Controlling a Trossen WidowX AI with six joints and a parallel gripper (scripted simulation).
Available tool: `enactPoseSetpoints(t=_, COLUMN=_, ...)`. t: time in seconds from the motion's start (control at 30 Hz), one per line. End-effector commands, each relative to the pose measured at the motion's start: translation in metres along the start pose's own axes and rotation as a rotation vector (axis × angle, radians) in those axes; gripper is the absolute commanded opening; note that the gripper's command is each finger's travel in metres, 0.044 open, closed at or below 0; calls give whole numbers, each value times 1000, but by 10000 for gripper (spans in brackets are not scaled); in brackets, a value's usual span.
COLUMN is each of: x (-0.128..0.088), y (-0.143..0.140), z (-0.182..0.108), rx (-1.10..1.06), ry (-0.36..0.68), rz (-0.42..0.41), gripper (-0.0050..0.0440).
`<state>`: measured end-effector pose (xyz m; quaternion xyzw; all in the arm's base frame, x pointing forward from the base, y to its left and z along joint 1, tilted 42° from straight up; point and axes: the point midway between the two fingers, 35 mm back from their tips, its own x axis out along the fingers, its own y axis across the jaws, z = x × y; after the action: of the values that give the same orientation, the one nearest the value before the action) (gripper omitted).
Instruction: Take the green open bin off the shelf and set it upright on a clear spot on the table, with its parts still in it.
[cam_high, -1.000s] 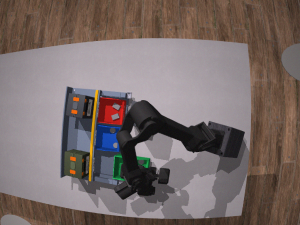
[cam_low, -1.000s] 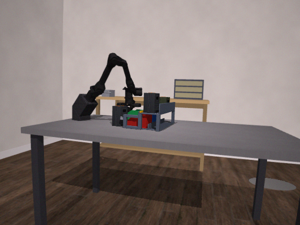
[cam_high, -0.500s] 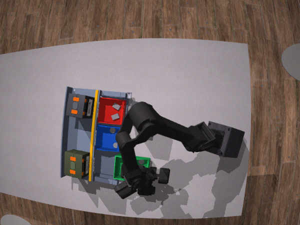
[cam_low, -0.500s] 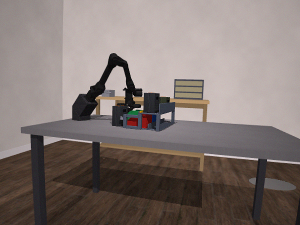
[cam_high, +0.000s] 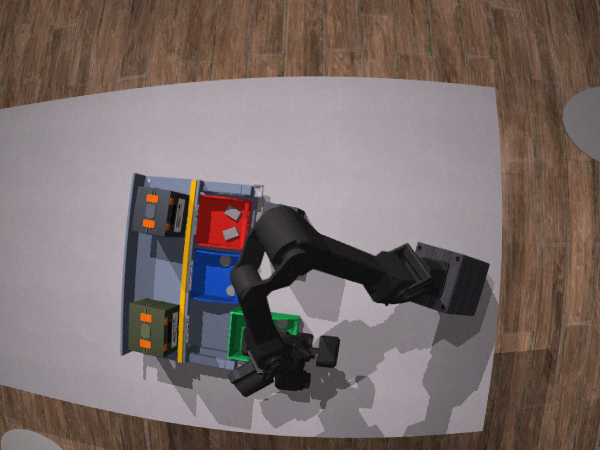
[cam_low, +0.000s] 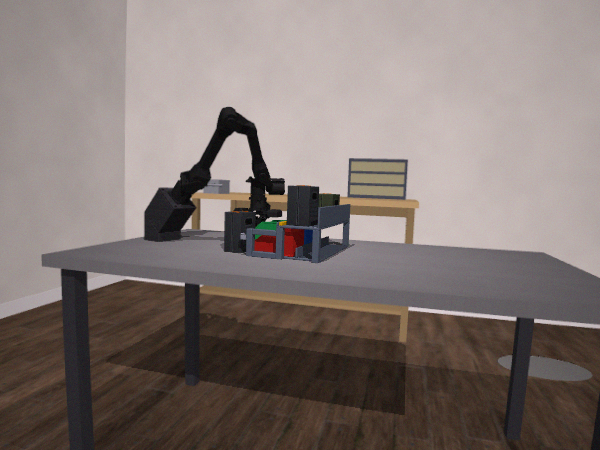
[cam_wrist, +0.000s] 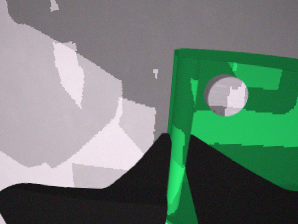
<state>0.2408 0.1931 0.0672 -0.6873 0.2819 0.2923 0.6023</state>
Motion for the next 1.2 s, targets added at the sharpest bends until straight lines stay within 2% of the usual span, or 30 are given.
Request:
enactPoseSetpoints(t=0.0, x=0, y=-2, z=0, rx=3, ry=-4, rz=-2, gripper=0)
enactPoseSetpoints(t=1.17, x=3, y=-1, z=0, rx=2, ry=-3, rz=-2, gripper=0)
